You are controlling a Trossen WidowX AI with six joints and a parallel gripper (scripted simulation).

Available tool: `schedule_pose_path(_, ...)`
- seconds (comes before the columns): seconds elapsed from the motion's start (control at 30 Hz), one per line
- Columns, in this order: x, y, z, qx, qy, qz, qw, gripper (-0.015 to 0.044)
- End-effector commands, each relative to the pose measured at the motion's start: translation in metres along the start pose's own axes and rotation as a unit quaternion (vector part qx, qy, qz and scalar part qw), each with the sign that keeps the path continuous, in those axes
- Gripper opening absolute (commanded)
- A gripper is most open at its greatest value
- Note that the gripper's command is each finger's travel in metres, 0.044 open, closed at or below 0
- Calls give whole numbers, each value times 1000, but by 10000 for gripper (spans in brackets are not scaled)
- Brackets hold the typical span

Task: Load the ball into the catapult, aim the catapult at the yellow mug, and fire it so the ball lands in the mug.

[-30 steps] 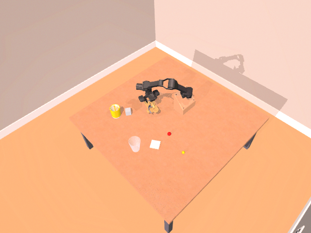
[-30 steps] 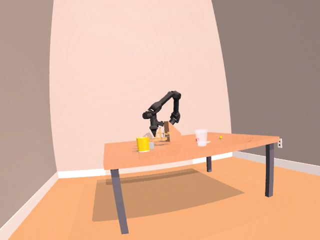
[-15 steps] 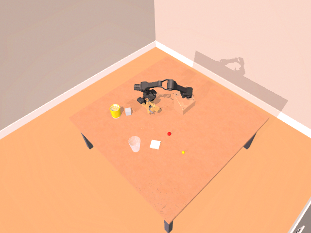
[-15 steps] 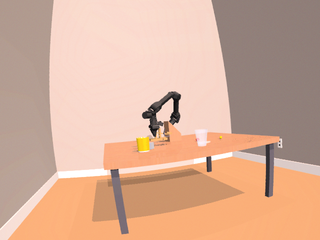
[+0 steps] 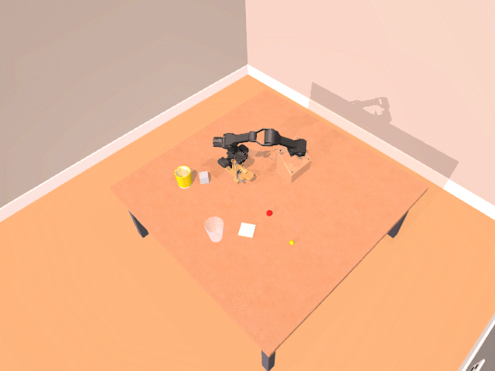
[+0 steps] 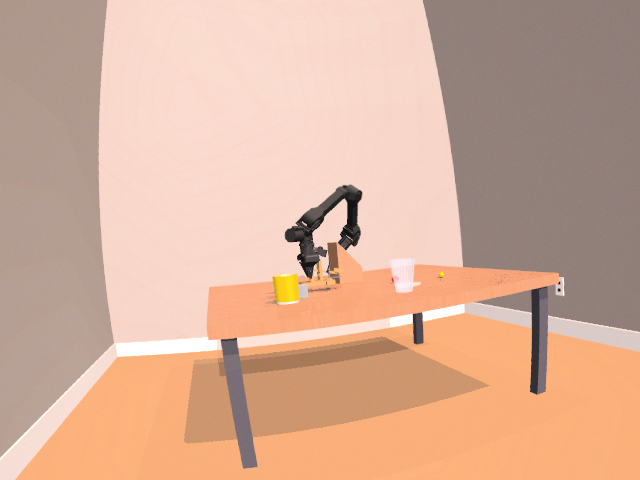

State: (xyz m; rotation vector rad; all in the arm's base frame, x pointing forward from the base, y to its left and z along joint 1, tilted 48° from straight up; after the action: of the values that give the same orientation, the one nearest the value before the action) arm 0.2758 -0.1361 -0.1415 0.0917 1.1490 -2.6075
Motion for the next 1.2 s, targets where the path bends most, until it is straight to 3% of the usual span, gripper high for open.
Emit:
schedule_pose_path(0.0, -1, 0, -4, 2, 6, -2, 1000, 0)
schedule_pose_path(0.63, 0, 0, -23, -1, 0, 0, 1000, 0)
schedule_pose_path(1.17, -1, 1, -13, 0, 0, 0, 1000, 420)
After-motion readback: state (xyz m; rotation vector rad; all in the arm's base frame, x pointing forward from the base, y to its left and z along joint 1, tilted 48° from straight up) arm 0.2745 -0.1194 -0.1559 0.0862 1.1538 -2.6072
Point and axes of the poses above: the point midway between the two fingers, 35 mm back from their tips, its own z axis back along the fingers, its own x axis across the jaws, y = z × x, the point moved 8 cm from there along z, back along the fingers, and after that the axes turned 14 degrees about z, right-handed, at the moved point
